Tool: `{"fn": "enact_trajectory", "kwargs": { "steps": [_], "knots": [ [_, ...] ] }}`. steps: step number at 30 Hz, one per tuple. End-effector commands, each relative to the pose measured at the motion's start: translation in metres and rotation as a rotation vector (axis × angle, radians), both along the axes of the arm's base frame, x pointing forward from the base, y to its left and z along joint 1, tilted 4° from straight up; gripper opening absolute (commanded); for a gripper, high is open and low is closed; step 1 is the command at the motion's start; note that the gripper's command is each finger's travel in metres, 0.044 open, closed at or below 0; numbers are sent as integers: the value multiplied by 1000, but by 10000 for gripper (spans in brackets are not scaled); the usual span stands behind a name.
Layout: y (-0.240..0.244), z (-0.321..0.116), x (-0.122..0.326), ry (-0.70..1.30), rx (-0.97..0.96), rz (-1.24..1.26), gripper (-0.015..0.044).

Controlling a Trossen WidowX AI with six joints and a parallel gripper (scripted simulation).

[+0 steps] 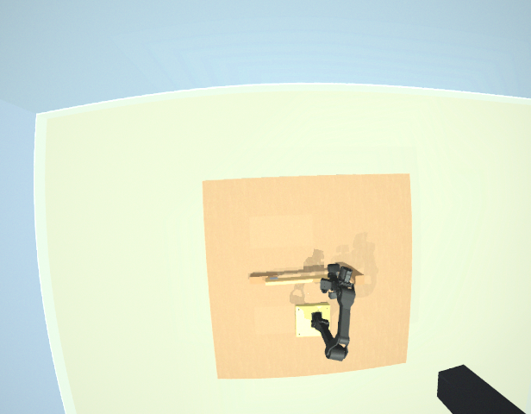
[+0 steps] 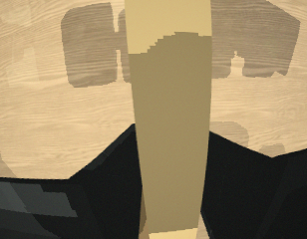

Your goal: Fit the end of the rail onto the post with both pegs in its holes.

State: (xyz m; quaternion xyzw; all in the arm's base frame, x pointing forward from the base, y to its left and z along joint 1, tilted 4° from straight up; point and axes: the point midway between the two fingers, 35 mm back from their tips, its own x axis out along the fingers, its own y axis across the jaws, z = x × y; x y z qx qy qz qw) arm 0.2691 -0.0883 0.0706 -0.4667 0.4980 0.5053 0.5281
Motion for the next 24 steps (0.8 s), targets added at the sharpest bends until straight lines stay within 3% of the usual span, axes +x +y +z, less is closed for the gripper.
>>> {"fn": "enact_trajectory", "kwargs": {
  "steps": [1,24],
  "knots": [
    [-3,3,4,-12,-5,2,0],
    [-10,2,4,-12,-5,2,0]
  ]
}}
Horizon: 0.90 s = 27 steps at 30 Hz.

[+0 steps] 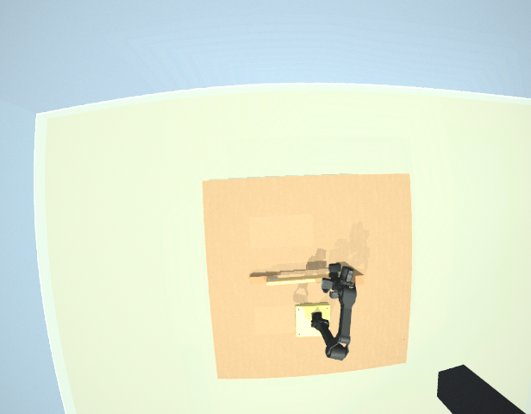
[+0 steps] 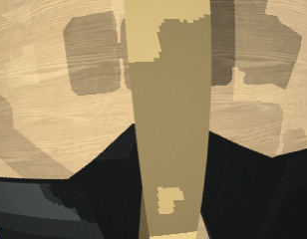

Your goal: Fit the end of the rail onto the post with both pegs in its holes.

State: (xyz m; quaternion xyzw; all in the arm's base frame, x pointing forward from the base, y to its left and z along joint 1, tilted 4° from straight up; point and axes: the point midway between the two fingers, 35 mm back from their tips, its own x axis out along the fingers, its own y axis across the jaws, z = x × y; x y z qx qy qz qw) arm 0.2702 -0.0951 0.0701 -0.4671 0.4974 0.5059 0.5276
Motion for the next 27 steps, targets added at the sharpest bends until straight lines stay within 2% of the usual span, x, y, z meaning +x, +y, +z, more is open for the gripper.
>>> {"fn": "enact_trajectory", "kwargs": {
  "steps": [1,27],
  "knots": [
    [-4,3,3,-12,-6,-1,0],
    [-11,2,2,-12,-6,-1,0]
  ]
}}
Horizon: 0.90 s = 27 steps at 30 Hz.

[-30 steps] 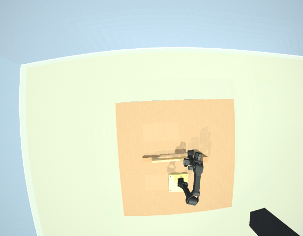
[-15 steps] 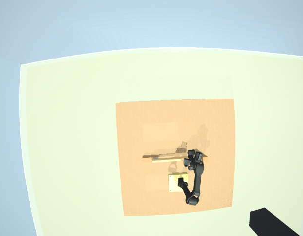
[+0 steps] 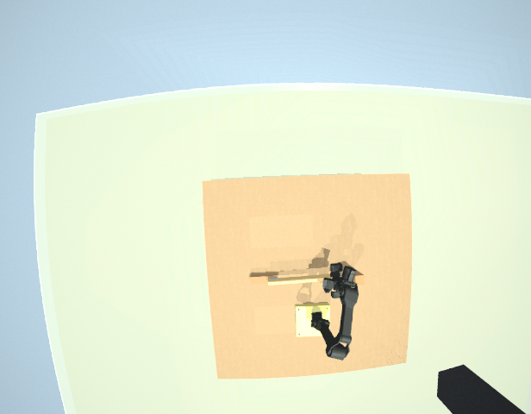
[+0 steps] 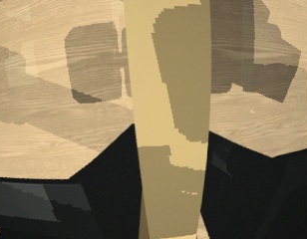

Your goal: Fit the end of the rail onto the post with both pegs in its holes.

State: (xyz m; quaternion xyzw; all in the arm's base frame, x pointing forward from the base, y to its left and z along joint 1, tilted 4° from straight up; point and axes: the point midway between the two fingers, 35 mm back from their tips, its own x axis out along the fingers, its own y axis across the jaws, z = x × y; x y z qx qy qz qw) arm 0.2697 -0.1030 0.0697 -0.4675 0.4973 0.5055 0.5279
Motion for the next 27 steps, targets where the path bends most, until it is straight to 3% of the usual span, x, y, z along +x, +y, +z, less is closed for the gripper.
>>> {"fn": "enact_trajectory", "kwargs": {
  "steps": [1,27],
  "knots": [
    [-4,3,3,-11,-6,0,0],
    [-11,3,2,-11,-7,0,0]
  ]
}}
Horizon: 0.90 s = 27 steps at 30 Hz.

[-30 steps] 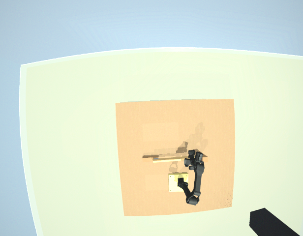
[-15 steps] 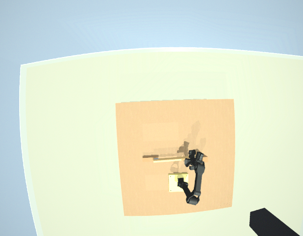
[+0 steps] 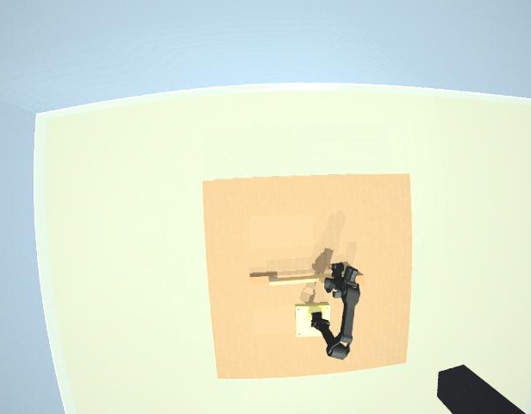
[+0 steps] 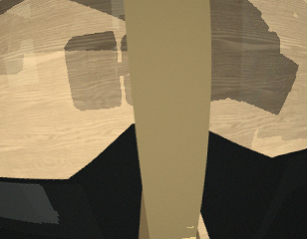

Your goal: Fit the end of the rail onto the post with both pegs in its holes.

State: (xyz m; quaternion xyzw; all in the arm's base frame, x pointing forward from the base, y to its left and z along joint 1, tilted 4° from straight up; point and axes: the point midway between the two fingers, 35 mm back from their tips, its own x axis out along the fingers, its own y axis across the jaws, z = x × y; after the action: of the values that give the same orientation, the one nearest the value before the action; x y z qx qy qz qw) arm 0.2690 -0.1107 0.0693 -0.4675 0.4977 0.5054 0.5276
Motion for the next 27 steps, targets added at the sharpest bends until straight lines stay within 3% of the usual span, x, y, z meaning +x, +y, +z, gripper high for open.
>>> {"fn": "enact_trajectory", "kwargs": {
  "steps": [1,27],
  "knots": [
    [-4,3,3,-11,-6,0,0],
    [-11,3,3,-11,-7,0,0]
  ]
}}
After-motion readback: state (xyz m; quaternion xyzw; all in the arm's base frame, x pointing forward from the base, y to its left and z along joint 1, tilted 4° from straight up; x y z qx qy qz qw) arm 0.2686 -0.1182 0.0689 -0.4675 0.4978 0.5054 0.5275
